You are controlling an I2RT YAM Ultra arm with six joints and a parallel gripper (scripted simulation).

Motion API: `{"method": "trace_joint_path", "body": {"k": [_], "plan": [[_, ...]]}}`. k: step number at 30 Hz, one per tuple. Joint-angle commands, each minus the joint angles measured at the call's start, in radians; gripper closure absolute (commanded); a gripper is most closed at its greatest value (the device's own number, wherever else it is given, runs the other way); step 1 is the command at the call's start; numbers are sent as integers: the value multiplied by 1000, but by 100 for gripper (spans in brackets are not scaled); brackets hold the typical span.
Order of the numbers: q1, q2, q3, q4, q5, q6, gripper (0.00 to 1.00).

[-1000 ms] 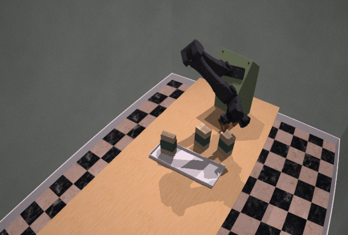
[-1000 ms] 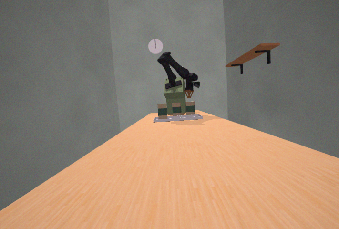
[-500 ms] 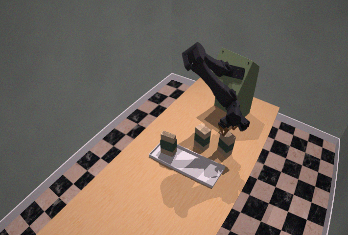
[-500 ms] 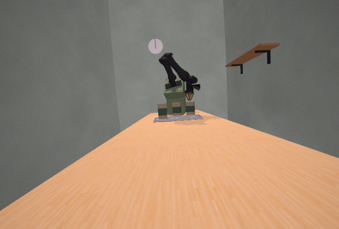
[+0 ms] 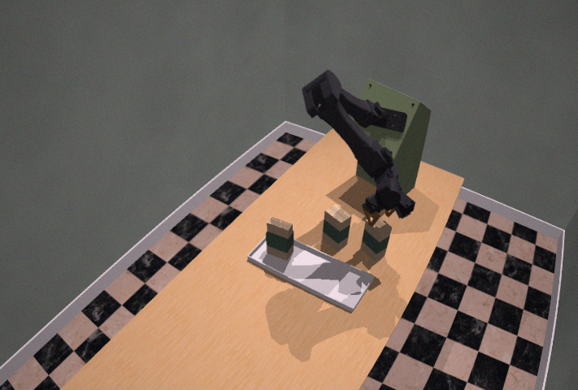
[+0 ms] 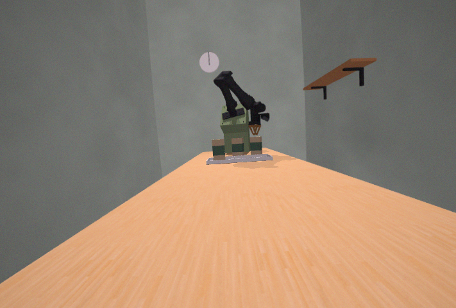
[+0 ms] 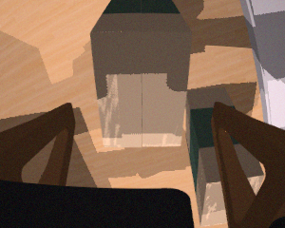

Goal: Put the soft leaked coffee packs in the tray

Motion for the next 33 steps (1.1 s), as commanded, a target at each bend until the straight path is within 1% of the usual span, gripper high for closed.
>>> {"method": "trace_joint_path", "body": {"k": [1,14,19,22,33], "plan": [[6,-9,-7,17,-13,-8,21],[7,-8,-7,17,-13,-8,21],[18,16,20,15,-11,3,21],[19,-2,25,10,-11,6,21],[18,3,25,15,-11,4,21]]}}
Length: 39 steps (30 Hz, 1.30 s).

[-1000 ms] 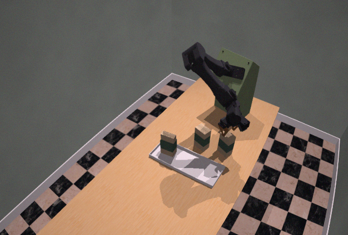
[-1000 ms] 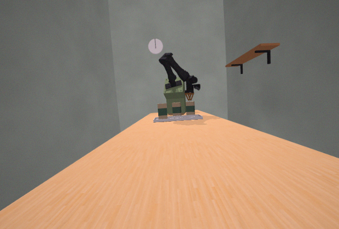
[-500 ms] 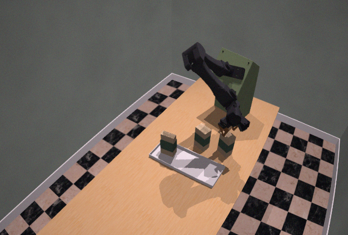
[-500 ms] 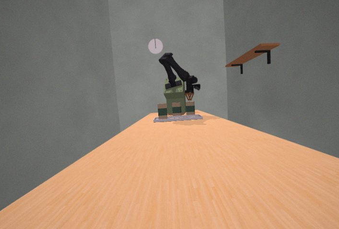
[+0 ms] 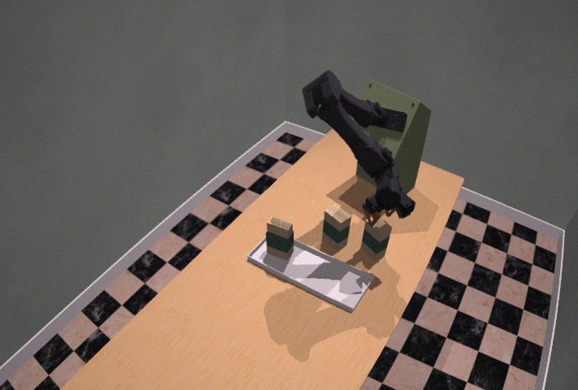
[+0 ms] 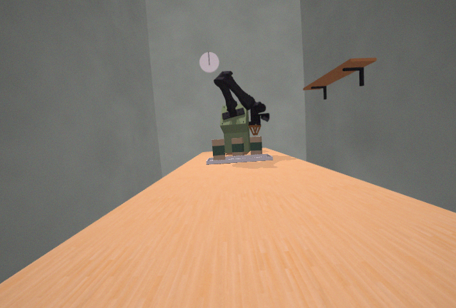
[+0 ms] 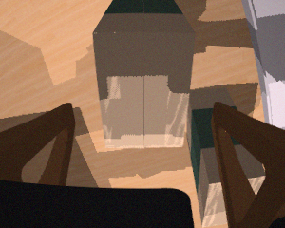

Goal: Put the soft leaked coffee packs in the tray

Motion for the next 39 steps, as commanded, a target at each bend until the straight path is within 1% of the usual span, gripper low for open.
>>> {"method": "trace_joint_path", "body": {"k": [1,5,11,12,13,26,28,29,34,39], "plan": [[18,4,25,16,-11,2,21],[-11,23,21,32,-16,-14,21],[-27,43,14,64,-27,-30,21],[-16,49,13,74,-31,-36,21],[-39,57,13,85,-34,-42,21],[-107,151,31,215,-81,-107,21],[-107,151,31,215,-81,-107,21],[-90,156,31,221,-84,-110,21],[-114,170,34,237,-89,-118,21],[-106,155,34,239,-90,-118,21]]}}
